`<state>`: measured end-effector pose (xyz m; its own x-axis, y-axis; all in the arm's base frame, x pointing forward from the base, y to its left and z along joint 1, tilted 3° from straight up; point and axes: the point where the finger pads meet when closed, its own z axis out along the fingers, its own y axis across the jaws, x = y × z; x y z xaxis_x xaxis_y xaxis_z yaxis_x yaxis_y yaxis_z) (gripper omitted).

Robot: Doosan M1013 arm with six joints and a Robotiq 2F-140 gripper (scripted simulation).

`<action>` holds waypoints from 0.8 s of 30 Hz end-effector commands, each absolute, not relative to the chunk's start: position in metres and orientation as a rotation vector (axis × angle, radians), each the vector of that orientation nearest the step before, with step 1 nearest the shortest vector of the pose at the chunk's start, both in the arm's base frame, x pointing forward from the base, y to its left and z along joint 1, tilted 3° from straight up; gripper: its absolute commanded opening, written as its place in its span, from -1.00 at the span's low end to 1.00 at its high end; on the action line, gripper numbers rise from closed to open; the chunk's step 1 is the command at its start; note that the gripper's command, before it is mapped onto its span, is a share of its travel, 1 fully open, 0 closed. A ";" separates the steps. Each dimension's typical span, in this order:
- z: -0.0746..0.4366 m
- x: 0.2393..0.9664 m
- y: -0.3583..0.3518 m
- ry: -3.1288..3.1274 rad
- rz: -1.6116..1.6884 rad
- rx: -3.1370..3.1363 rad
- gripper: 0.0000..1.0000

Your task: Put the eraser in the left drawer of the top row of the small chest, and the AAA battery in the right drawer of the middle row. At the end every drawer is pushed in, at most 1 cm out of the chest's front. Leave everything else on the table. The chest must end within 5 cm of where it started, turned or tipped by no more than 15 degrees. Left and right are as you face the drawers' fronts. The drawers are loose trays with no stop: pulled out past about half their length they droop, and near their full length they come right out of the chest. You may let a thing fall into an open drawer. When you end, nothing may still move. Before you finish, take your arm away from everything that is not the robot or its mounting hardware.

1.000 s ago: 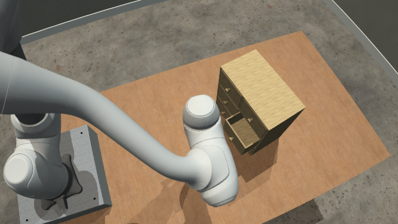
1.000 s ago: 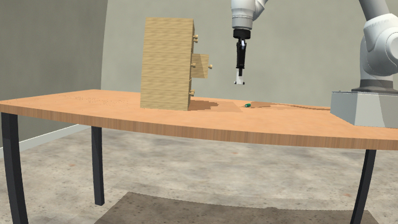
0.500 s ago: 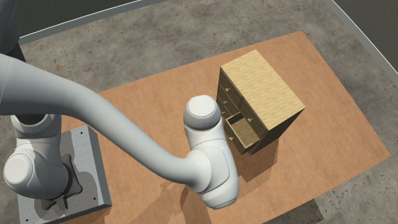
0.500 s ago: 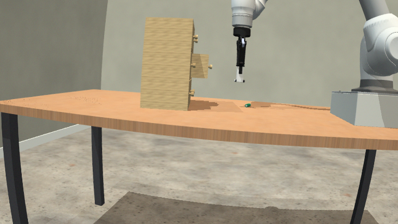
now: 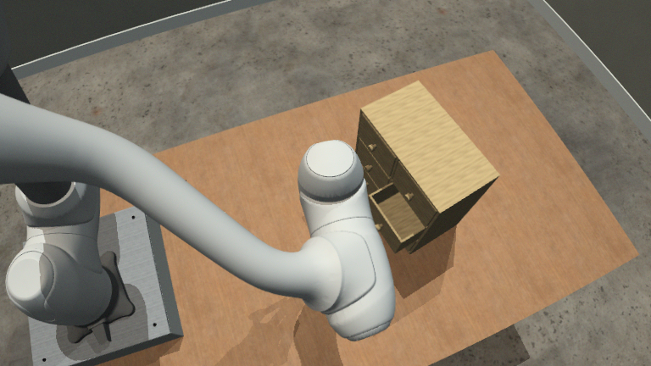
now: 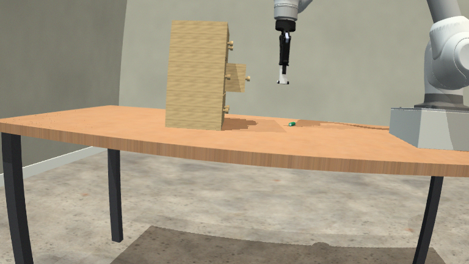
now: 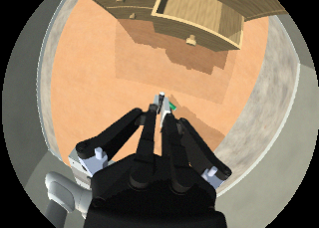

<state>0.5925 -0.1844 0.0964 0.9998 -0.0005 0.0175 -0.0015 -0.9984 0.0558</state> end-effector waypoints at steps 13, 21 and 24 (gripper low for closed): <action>0.159 0.592 -0.181 -0.002 0.027 3.086 -0.94; 0.181 0.591 -0.180 -0.002 0.027 3.086 -0.94; 0.184 0.591 -0.180 -0.002 0.027 3.086 -0.94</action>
